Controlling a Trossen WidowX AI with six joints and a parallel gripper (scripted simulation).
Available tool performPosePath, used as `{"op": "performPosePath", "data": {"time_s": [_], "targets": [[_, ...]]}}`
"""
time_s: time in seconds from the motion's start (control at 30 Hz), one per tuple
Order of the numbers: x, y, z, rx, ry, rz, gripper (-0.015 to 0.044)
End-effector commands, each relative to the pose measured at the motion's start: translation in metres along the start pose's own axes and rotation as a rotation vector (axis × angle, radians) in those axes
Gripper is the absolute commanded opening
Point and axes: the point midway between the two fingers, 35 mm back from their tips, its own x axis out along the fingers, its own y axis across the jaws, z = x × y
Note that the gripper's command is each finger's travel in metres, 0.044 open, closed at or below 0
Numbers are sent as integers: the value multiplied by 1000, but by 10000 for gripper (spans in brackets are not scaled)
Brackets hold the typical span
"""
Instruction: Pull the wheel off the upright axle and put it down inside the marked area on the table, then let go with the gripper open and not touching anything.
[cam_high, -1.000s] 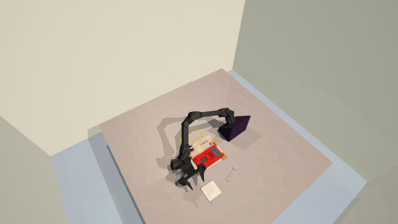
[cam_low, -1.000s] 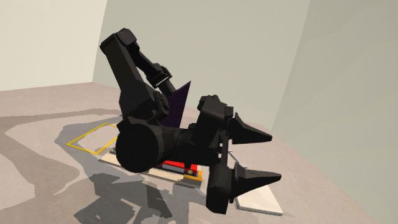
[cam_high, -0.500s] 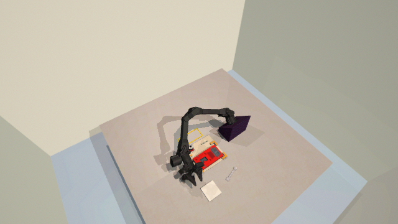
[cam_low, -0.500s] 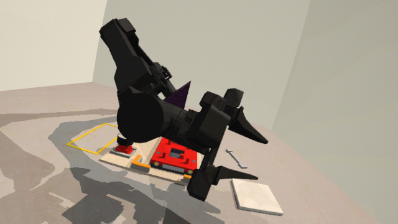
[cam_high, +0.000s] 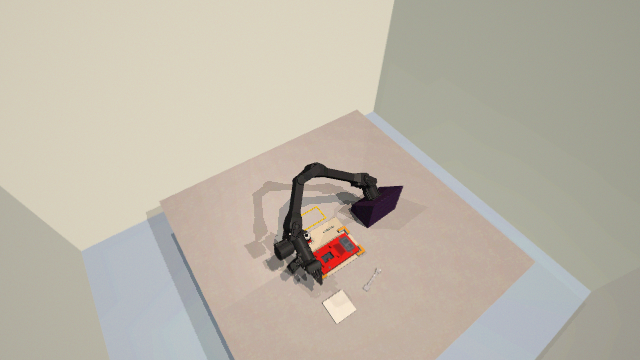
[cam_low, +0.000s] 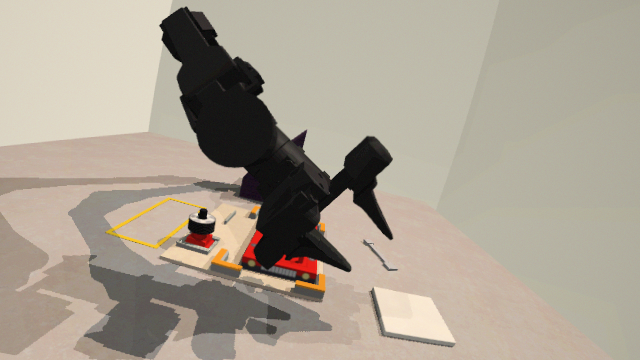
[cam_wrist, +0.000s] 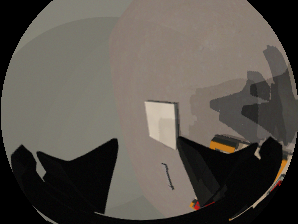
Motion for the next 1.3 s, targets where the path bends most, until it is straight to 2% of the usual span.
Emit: {"op": "performPosePath", "data": {"time_s": [0.0, 0.4, 0.87, 1.27], "targets": [[-61, -41, -30, 603, -114, -410, 300], [-112, -64, -46, 940, -351, -632, 300], [-188, -84, -62, 1261, -811, -768, 300], [-189, -85, -62, 1264, -817, -768, 300]]}}
